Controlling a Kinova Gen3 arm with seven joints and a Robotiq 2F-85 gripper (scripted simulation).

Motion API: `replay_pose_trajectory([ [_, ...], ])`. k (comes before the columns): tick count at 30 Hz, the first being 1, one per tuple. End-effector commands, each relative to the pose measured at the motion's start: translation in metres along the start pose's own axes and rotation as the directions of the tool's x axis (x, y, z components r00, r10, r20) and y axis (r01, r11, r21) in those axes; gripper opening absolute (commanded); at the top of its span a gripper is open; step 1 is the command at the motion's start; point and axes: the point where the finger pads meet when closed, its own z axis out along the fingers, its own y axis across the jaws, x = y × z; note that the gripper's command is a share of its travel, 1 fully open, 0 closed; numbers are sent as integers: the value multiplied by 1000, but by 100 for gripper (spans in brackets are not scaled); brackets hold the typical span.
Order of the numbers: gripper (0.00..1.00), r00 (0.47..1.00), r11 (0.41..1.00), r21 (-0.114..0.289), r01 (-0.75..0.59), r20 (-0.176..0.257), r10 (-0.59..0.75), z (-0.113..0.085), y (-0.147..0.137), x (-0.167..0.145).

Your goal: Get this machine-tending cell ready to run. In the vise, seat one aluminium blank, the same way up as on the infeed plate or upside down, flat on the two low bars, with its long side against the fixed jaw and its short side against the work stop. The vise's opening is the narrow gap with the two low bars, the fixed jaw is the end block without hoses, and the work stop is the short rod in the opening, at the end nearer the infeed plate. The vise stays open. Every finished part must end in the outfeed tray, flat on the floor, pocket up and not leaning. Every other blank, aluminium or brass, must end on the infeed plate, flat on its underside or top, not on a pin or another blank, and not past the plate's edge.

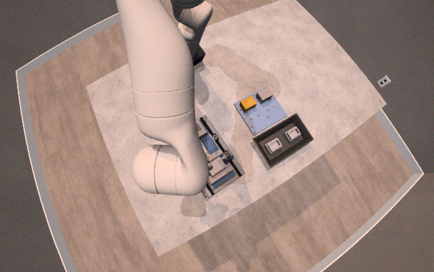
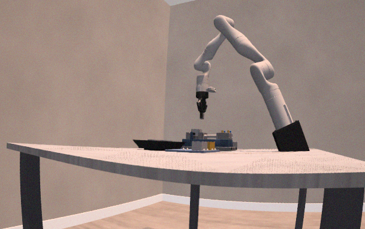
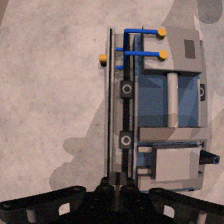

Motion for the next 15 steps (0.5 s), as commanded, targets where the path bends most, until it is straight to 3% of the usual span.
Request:
replay_pose_trajectory([
  [1,0,1000,1000,-1,13,2,-13,-3,2,-1],
  [15,0,987,987,3,161,9,-161,-2,8,1],
])
